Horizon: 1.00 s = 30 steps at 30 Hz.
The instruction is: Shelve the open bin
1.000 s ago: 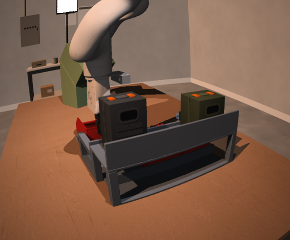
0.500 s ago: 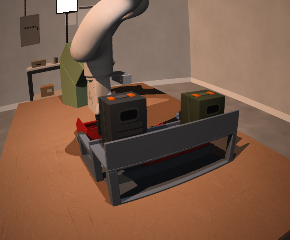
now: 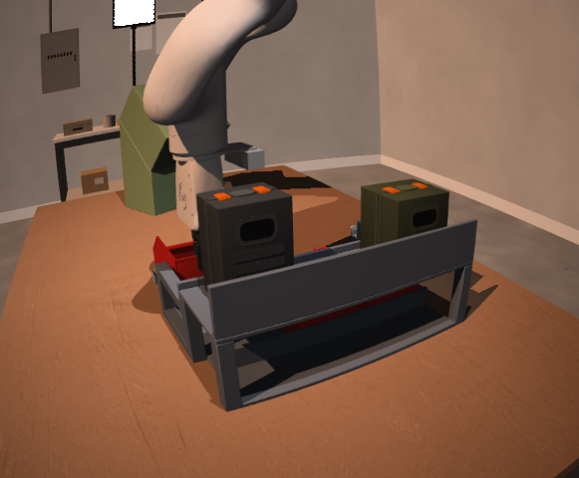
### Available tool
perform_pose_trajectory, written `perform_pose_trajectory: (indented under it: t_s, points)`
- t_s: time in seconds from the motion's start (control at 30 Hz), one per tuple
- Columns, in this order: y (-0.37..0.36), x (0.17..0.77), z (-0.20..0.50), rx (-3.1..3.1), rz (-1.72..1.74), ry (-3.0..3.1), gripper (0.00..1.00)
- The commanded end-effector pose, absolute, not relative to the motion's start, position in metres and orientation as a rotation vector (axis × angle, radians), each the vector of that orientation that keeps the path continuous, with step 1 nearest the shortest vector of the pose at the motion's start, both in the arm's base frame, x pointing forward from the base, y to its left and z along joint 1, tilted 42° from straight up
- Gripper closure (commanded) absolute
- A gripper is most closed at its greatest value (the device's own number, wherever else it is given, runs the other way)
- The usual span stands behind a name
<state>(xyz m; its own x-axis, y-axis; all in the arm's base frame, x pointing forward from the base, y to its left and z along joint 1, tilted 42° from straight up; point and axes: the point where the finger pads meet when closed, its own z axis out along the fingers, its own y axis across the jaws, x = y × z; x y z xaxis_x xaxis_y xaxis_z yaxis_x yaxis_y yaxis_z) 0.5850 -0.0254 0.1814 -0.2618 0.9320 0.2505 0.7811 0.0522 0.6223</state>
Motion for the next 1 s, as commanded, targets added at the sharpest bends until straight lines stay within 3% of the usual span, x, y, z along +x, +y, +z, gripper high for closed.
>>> perform_pose_trajectory:
  t_s: [0.0,0.97]
  points:
    - [-0.0254,0.5911,0.1867,1.754,1.006,2.106,1.00]
    - [-0.0245,0.5918,0.1840,1.738,1.036,2.075,1.00]
